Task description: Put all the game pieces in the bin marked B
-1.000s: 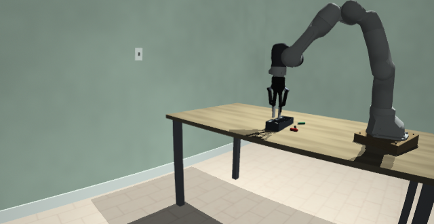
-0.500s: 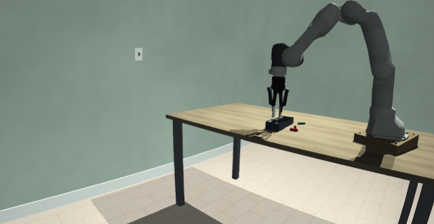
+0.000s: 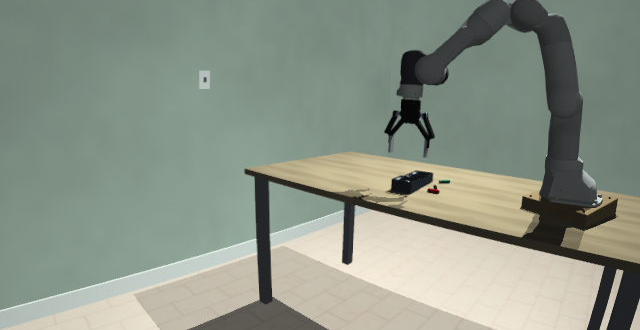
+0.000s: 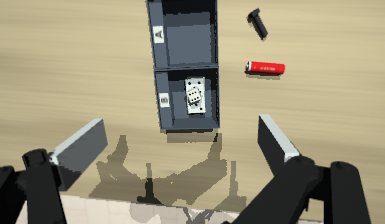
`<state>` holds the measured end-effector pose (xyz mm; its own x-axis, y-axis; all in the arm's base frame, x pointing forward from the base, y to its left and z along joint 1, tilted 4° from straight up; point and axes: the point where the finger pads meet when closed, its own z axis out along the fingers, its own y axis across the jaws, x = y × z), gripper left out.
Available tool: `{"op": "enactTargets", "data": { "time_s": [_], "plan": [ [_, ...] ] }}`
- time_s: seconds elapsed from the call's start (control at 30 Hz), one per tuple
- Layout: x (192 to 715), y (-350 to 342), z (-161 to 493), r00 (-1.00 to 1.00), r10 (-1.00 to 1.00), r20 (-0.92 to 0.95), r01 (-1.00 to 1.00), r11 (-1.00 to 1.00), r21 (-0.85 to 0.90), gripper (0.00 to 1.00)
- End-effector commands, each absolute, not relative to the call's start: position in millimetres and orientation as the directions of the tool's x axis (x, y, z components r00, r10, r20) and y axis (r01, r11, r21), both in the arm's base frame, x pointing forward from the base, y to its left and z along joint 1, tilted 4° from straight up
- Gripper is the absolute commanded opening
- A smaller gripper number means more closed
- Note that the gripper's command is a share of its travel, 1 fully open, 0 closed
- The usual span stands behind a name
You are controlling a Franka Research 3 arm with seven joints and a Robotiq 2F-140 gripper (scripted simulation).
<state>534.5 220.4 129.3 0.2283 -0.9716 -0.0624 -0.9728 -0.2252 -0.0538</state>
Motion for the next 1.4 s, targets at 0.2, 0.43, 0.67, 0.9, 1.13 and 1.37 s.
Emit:
{"op": "enactTargets", "data": {
  "time_s": [0.2, 0.43, 0.67, 0.9, 1.13, 1.37],
  "plan": [
    [528, 216, 163, 0.236, -0.970, -0.063, -0.971, -0.235, -0.035, 1.00],
    [528, 215, 186, 0.236, -0.970, -0.063, -0.971, -0.235, -0.035, 1.00],
    [528, 214, 198, 0.236, -0.970, -0.063, -0.971, -0.235, -0.035, 1.00],
    [528, 214, 198, 0.236, -0.970, -0.063, -0.971, -0.235, -0.035, 1.00],
    [528, 214, 198, 0.236, -0.970, -0.063, -0.971, -0.235, -0.035, 1.00],
    [528, 214, 198, 0.236, -0.970, -0.063, -0.971, -0.235, -0.035, 1.00]
  ]
}}
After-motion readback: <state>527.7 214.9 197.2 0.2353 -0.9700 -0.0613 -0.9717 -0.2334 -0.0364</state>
